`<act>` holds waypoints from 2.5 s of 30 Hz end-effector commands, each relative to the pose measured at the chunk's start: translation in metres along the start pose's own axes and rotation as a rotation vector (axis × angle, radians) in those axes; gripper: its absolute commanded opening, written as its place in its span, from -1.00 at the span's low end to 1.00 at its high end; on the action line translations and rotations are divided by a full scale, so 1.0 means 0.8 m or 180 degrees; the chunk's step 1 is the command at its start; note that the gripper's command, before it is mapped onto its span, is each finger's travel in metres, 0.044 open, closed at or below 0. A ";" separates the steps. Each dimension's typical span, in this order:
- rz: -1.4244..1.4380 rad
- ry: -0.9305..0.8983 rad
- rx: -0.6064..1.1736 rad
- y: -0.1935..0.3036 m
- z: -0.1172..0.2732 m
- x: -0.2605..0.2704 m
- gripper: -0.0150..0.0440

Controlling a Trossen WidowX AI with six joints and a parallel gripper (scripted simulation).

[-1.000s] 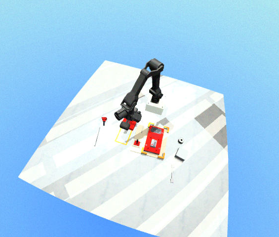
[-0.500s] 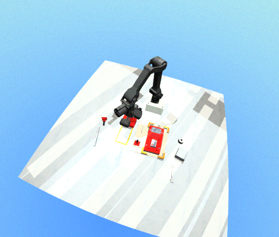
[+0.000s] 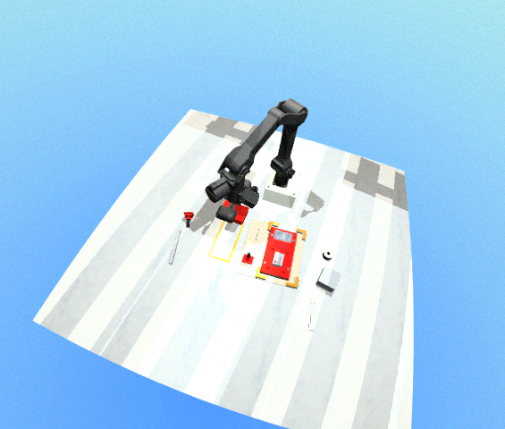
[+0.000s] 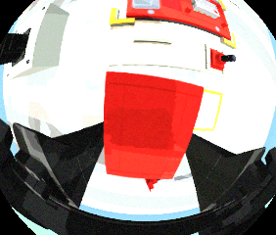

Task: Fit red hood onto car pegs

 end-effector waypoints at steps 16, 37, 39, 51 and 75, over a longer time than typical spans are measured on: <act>-0.0557 0.0010 -0.0014 -0.029 0.010 -0.023 -0.49; -0.1685 0.0018 -0.0047 -0.097 0.013 -0.058 -0.49; -0.1799 0.0017 -0.0047 -0.103 0.013 -0.061 -0.49; -0.2488 0.0012 -0.0049 -0.142 0.014 -0.073 -0.49; -0.3858 0.0013 -0.0066 -0.229 0.017 -0.083 -0.49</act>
Point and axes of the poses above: the point midway between the two fingers, 35 mm back from their tips, its own z axis back along the fingers, its own x axis across the jaws, y = z × x, the point moved 2 cm from there along z, back along the fingers, and after that the axes turned 6 degrees about -z, right-handed, at the moved point
